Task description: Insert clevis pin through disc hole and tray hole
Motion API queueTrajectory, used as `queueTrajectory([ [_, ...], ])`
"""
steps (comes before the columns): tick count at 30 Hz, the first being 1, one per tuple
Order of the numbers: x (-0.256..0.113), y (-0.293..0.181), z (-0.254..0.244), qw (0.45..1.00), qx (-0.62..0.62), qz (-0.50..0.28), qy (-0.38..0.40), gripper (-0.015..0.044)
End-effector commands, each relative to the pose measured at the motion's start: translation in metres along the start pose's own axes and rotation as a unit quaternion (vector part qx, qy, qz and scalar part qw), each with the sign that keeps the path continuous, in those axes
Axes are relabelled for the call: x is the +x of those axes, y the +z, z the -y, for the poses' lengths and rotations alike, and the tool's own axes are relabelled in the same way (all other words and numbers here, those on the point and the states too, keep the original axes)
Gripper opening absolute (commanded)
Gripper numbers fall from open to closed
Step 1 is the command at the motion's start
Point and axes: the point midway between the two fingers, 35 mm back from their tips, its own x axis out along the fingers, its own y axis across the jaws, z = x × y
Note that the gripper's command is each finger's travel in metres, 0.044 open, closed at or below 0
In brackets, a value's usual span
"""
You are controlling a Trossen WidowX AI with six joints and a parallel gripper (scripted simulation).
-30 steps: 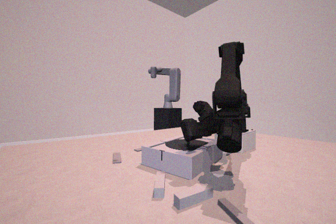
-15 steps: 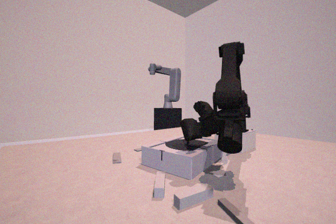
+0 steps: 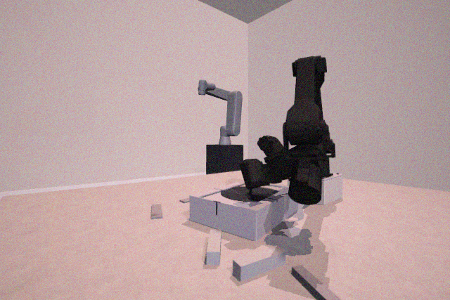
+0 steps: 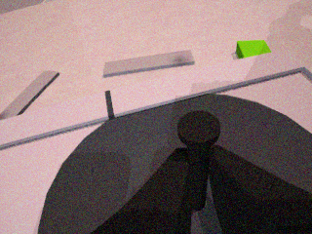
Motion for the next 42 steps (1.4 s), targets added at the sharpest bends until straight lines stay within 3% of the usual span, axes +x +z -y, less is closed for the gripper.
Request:
queueTrajectory([
  [1, 0.0003, -0.0001, -0.003, 1.0, -0.002, -0.002, -0.002, 0.0],
  [42, 0.0033, 0.0014, -0.0125, 1.0, -0.001, -0.001, -0.002, 0.0],
])
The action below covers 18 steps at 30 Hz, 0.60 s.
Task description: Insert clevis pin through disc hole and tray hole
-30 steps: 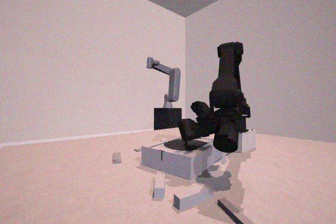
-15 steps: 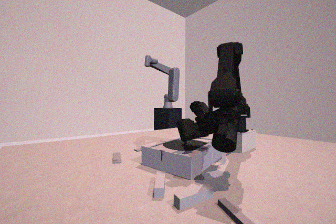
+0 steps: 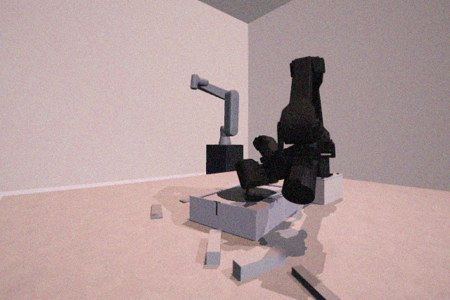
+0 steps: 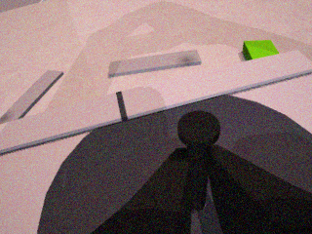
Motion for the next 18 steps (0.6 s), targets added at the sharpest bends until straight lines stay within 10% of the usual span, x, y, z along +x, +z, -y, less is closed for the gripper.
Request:
queueTrajectory([
  [1, 0.0001, -0.0003, -0.0027, 1.0, -0.001, 0.001, 0.002, 0.0],
  [18, 0.0005, 0.0, -0.0065, 1.0, -0.001, 0.001, 0.002, 0.0],
])
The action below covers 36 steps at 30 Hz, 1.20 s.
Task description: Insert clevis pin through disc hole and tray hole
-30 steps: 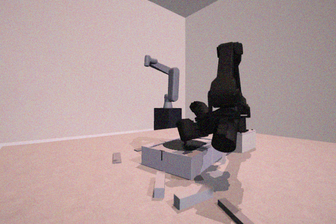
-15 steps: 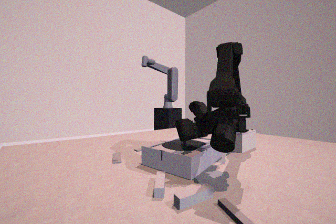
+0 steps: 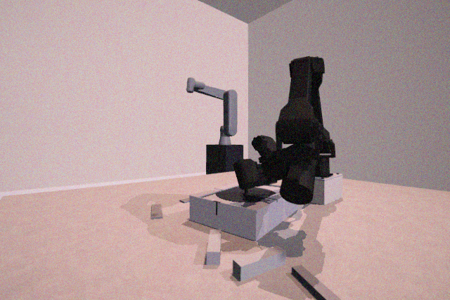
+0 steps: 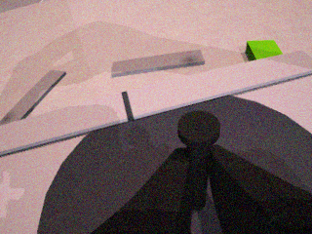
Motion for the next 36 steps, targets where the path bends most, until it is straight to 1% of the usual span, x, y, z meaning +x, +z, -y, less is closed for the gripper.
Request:
queueTrajectory([
  [1, 0.0, -0.0003, -0.0028, 1.0, -0.001, 0.001, 0.002, 0.0],
  [36, 0.0002, -0.0001, -0.0112, 1.0, -0.001, 0.001, 0.002, 0.0],
])
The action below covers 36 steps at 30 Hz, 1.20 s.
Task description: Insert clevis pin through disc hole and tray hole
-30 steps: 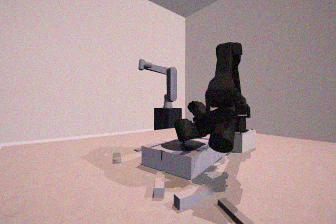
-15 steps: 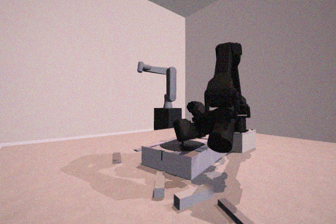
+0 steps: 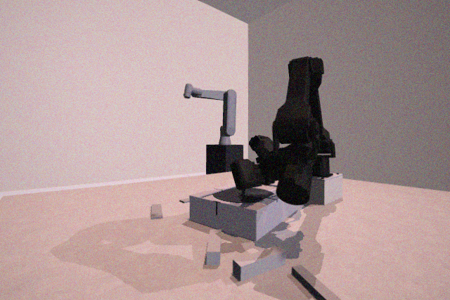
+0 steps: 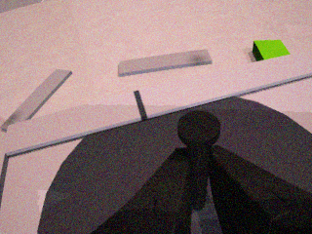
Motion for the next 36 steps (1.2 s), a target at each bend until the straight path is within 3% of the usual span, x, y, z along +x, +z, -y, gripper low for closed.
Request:
queueTrajectory([
  [1, -0.0001, -0.0004, -0.0028, 1.0, -0.001, 0.001, 0.002, 0.0],
  [36, -0.0008, -0.0006, -0.0111, 1.0, -0.001, 0.001, 0.002, 0.0],
])
